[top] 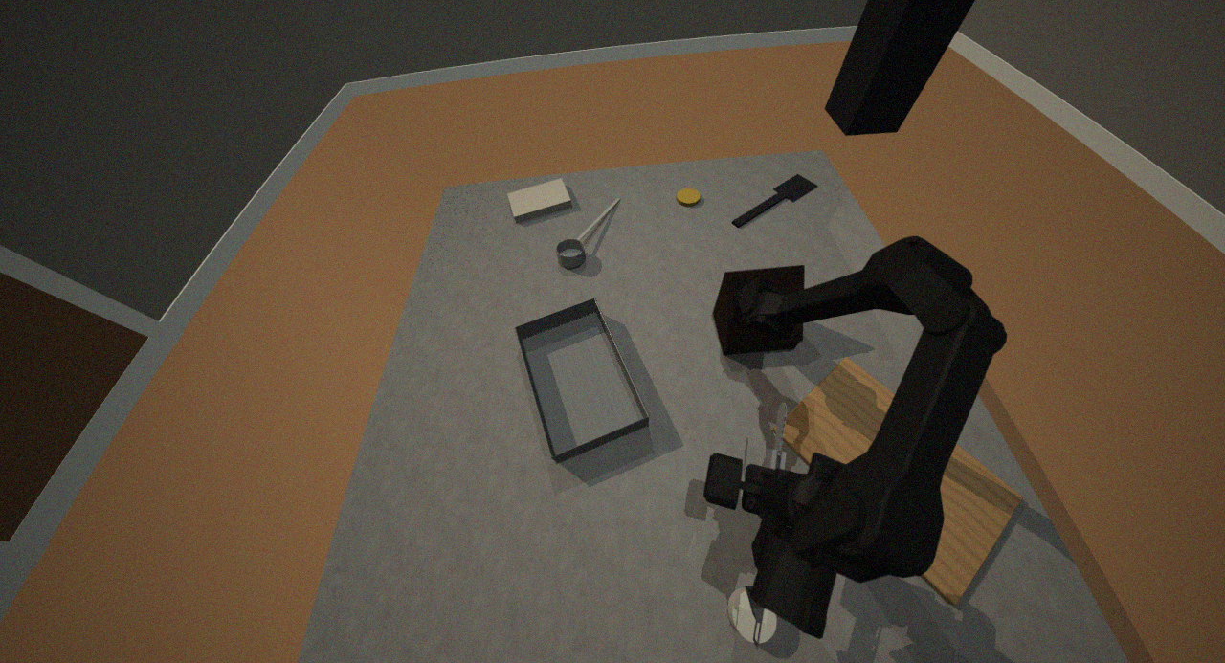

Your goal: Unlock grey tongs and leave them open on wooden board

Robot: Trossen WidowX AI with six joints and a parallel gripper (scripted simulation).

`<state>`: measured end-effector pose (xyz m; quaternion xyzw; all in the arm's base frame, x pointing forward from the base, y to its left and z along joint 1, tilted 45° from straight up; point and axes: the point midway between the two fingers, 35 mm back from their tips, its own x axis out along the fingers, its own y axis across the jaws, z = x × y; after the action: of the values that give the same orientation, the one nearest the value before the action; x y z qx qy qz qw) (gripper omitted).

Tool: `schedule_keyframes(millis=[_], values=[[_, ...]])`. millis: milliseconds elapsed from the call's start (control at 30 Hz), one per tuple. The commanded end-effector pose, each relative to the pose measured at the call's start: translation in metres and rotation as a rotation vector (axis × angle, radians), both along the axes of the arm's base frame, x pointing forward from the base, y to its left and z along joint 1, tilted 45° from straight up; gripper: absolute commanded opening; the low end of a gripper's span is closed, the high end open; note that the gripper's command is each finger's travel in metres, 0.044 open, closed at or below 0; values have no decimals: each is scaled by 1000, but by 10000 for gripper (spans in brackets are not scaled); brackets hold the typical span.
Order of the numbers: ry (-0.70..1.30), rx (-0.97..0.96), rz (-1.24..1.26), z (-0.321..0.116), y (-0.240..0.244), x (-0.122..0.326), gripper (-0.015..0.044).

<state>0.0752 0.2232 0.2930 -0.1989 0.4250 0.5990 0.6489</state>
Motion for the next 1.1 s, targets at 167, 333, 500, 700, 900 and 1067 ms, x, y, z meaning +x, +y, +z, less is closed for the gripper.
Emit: schedule_keyframes(millis=[167,333,500,700,900,1067], values=[[-21,-61,46,-7,7,-20,-150],[-41,-92,77,-10,12,-32,-150],[-62,-120,107,-14,15,-44,-150],[-91,-150,141,-18,19,-60,-150],[-126,-175,176,-21,21,-76,-150],[-158,-192,205,-24,22,-89,-150]])
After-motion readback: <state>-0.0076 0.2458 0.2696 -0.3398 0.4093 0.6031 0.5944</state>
